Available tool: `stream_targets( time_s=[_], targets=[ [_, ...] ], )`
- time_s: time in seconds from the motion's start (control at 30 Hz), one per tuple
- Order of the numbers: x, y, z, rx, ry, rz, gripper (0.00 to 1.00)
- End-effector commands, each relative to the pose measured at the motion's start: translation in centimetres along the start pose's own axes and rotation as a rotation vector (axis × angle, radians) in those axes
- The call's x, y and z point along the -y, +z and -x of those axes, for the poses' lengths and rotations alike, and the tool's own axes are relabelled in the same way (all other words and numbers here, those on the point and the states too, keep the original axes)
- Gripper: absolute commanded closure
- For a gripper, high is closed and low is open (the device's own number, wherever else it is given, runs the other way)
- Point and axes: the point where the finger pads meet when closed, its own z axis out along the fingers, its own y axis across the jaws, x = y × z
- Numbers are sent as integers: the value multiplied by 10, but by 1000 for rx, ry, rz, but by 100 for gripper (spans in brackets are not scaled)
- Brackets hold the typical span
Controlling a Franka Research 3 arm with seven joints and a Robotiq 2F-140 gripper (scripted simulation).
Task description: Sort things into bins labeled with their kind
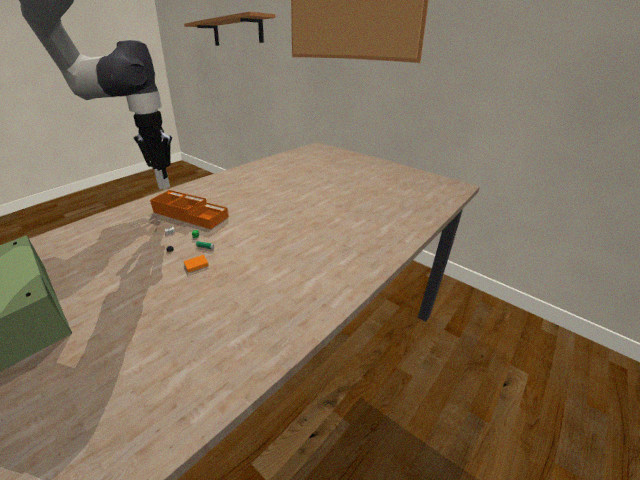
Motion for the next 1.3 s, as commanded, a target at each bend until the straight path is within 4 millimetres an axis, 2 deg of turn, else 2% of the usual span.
stream_targets(
  time_s=[0.0, 0.37, 0.6, 0.67, 0.87, 1.27],
  targets=[
    [1, 1, 2, 4, -3, -2, 95],
    [1, 1, 2, 4, -3, -2, 95],
    [0, -57, 2, 4, -3, -2, 95],
    [0, -57, 2, 4, -3, -2, 95],
    [0, -107, 1, 4, -3, -2, 95],
    [0, -110, 1, 4, -3, -2, 95]
  ],
)
